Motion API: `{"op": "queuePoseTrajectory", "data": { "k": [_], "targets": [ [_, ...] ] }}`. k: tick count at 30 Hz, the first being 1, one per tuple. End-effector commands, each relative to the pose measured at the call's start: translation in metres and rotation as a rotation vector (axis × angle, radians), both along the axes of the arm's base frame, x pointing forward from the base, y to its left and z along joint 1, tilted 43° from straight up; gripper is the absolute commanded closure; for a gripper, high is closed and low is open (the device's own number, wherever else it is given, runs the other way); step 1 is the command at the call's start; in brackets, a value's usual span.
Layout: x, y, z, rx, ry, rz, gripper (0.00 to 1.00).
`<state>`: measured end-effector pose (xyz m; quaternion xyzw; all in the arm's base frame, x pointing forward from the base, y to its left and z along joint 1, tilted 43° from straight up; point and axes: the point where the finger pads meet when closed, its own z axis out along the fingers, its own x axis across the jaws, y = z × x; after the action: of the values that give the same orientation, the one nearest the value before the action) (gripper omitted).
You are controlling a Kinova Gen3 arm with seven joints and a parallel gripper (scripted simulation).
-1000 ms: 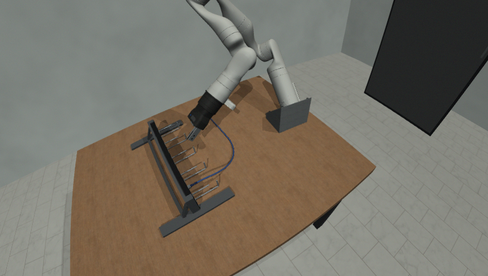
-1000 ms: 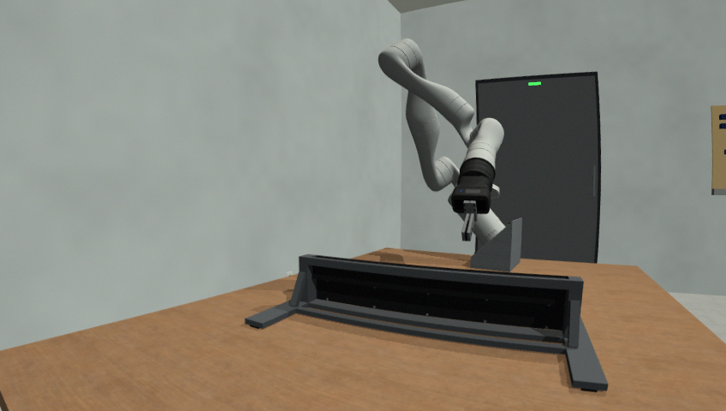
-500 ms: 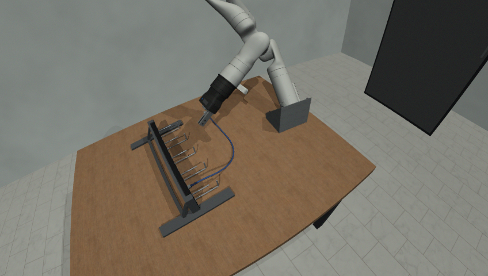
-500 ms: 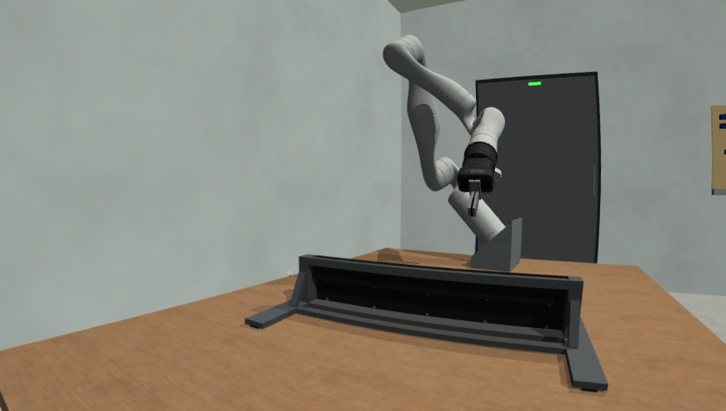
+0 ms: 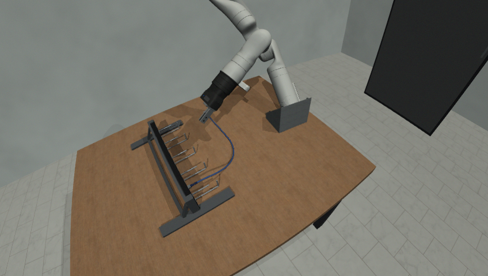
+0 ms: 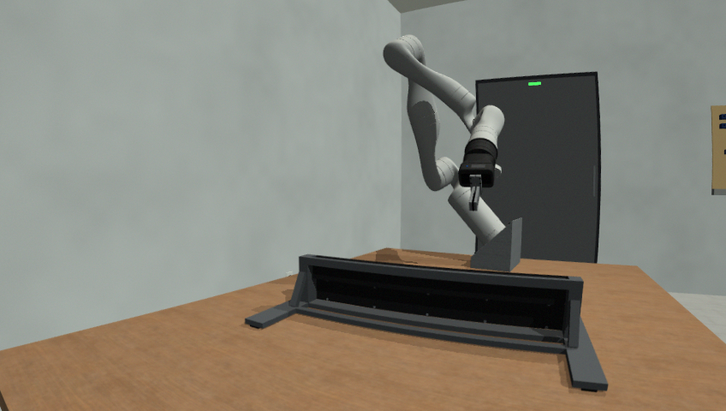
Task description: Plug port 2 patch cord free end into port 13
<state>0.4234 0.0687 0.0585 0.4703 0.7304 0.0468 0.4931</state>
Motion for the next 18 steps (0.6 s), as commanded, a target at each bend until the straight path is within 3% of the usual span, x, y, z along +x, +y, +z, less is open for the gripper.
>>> {"op": "queuePoseTrajectory", "data": {
  "k": [1,7,18],
  "targets": [
    [0.001,-0.002,0.004,0.002,-0.003,0.000,1.00],
    [0.002,-0.011,0.011,0.002,-0.003,0.000,1.00],
    [0.005,-0.050,0.047,0.002,-0.003,0.000,1.00]
  ]
}}
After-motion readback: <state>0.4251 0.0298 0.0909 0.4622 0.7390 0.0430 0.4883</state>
